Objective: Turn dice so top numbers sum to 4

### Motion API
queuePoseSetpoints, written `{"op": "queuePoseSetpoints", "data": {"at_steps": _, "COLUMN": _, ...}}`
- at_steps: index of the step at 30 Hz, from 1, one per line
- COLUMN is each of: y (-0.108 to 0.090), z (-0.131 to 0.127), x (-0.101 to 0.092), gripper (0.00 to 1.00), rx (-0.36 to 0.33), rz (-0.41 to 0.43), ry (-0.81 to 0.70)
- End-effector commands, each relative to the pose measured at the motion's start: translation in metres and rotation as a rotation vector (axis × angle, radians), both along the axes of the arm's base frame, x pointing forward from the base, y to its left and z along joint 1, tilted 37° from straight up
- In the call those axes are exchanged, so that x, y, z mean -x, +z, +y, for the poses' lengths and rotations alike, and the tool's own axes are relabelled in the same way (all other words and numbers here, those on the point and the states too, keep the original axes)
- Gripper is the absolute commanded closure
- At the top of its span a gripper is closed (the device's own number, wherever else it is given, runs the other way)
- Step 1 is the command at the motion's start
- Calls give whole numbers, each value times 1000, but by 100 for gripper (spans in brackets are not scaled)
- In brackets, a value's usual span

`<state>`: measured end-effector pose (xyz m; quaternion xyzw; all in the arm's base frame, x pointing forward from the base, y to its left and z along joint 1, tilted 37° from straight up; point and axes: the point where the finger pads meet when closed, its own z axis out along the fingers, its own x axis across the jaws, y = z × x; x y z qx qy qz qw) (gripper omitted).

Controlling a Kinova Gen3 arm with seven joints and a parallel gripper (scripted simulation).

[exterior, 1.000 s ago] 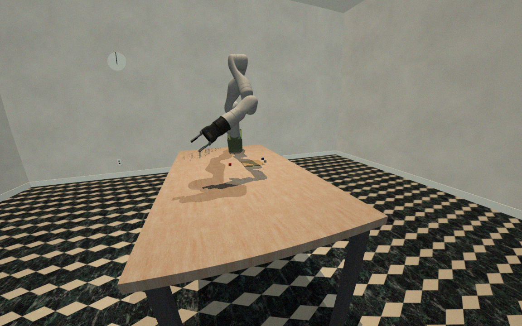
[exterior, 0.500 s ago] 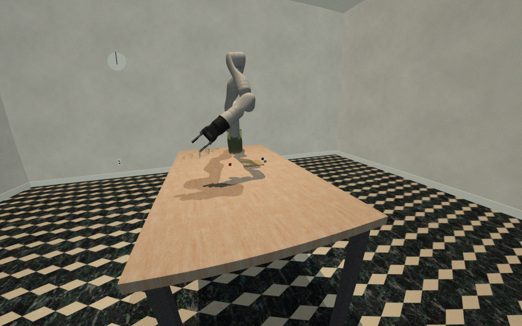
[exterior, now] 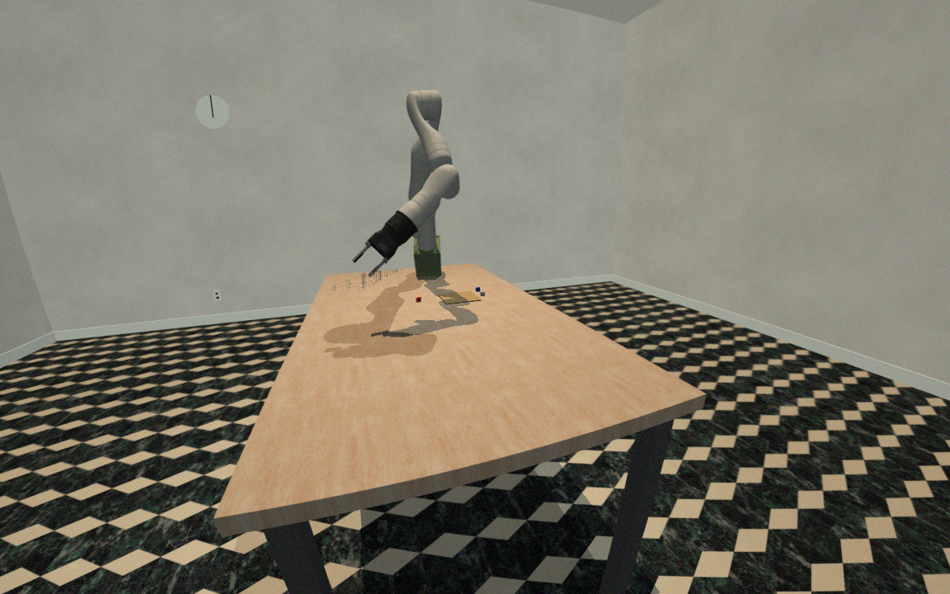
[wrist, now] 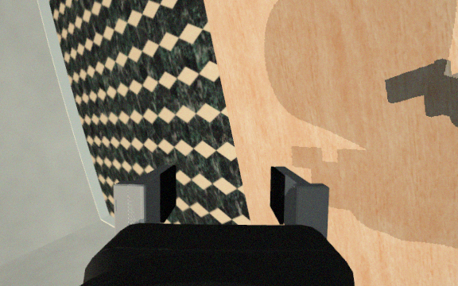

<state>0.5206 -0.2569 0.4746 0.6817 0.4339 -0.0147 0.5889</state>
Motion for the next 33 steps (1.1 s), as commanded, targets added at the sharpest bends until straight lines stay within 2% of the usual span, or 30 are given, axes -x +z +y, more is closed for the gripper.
{"op": "queuePoseSetpoints", "data": {"at_steps": 1, "y": 4, "z": -1, "x": 2, "gripper": 0, "rx": -3, "rz": -8, "ry": -1}}
{"op": "queuePoseSetpoints", "data": {"at_steps": 4, "y": 4, "z": -1, "x": 2, "gripper": 0, "rx": -3, "rz": -8, "ry": -1}}
{"op": "queuePoseSetpoints", "data": {"at_steps": 5, "y": -12, "z": 3, "x": 14, "gripper": 0, "rx": -46, "rz": 22, "ry": 25}}
{"op": "queuePoseSetpoints", "data": {"at_steps": 15, "y": -12, "z": 3, "x": 14, "gripper": 0, "rx": -46, "rz": 22, "ry": 25}}
{"op": "queuePoseSetpoints", "data": {"at_steps": 16, "y": -28, "z": 9, "x": 25, "gripper": 0, "rx": -88, "rz": 51, "ry": 53}}
{"op": "queuePoseSetpoints", "data": {"at_steps": 25, "y": -28, "z": 9, "x": 25, "gripper": 0, "rx": -88, "rz": 51, "ry": 53}}
{"op": "queuePoseSetpoints", "data": {"at_steps": 26, "y": -44, "z": 15, "x": 37, "gripper": 0, "rx": -129, "rz": 79, "ry": 82}}
{"op": "queuePoseSetpoints", "data": {"at_steps": 33, "y": -44, "z": 15, "x": 37, "gripper": 0, "rx": -129, "rz": 79, "ry": 82}}
